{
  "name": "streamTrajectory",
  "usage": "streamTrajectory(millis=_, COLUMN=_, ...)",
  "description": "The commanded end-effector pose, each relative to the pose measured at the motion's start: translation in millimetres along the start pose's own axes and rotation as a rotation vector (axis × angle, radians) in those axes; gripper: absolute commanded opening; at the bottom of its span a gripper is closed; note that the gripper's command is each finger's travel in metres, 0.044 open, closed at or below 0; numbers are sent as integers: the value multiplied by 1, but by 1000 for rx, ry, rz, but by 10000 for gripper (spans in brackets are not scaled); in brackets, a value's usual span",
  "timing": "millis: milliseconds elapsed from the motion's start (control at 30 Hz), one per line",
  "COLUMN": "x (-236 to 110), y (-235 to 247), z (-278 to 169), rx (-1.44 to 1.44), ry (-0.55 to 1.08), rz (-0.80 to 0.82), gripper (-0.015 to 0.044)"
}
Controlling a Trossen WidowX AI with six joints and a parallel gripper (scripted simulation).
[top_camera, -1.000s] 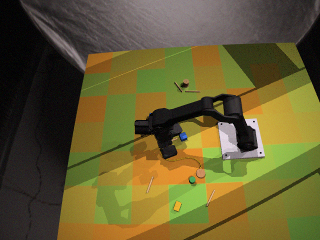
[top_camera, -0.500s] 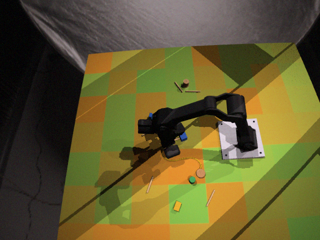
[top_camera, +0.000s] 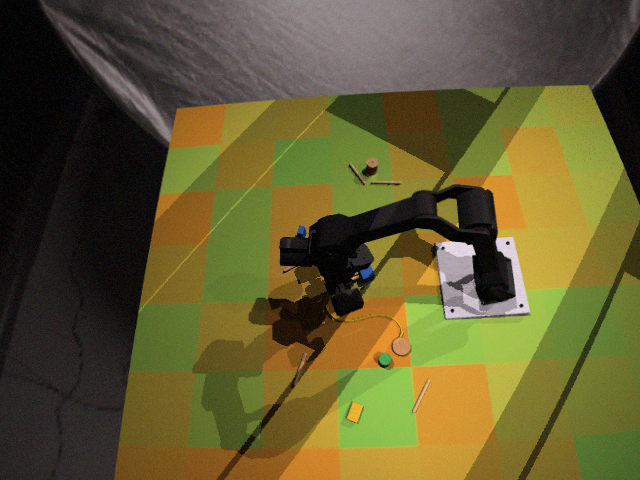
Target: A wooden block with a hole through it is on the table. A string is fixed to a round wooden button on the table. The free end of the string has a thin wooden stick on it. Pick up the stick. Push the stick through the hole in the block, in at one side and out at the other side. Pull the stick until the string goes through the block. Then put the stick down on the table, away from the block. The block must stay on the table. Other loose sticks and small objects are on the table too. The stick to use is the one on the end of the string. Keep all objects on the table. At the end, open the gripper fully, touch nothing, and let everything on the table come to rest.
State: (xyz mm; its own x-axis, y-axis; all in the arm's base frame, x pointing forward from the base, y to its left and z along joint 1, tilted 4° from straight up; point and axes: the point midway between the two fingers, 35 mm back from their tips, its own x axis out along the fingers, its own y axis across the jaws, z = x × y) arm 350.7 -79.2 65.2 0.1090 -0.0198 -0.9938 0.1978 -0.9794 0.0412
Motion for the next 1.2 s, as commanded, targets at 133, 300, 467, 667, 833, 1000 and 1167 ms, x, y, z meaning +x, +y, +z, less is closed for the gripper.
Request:
streamTrajectory(millis=133, x=2, y=-2, z=13, rx=-5, ry=-7, rz=-8, gripper=0)
streamTrajectory(millis=300, x=3, y=-2, z=19, rx=-5, ry=-8, rz=-8, gripper=0)
streamTrajectory(millis=467, x=3, y=-2, z=25, rx=-5, ry=-8, rz=-8, gripper=0)
streamTrajectory(millis=667, x=3, y=-2, z=33, rx=-5, ry=-9, rz=-8, gripper=0)
streamTrajectory(millis=833, x=3, y=-2, z=39, rx=-5, ry=-9, rz=-8, gripper=0)
streamTrajectory(millis=1000, x=3, y=-2, z=45, rx=-5, ry=-10, rz=-8, gripper=0)
streamTrajectory(millis=1167, x=3, y=-2, z=51, rx=-5, ry=-10, rz=-8, gripper=0)
